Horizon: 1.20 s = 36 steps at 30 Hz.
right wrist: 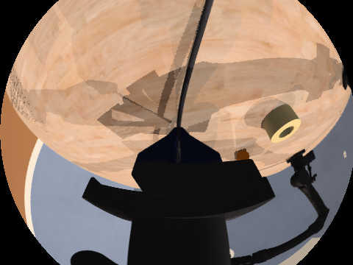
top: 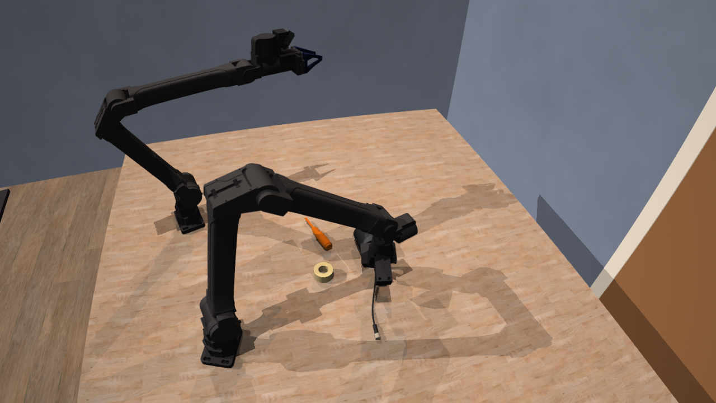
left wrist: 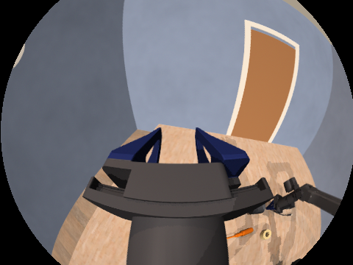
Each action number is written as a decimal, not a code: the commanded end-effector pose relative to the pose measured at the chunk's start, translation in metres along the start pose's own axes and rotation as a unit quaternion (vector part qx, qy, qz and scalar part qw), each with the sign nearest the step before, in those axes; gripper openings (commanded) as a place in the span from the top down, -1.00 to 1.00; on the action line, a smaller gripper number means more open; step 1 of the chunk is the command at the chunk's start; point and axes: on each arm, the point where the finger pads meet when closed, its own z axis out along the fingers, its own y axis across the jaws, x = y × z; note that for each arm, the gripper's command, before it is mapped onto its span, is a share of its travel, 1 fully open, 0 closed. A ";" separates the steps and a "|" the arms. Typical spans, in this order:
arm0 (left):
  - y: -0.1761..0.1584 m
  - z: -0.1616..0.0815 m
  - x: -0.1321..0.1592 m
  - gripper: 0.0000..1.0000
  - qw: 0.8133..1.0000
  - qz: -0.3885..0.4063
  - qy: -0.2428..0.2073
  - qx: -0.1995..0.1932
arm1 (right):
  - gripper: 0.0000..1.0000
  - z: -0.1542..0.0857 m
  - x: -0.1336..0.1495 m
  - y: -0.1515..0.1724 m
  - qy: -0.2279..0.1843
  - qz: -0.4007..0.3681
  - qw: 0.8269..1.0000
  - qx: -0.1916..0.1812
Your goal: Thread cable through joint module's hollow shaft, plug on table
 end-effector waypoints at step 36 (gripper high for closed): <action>0.000 -0.002 -0.021 0.08 1.000 0.002 -0.021 0.000 | 1.00 0.001 0.042 0.003 -0.001 -0.005 1.000 -0.001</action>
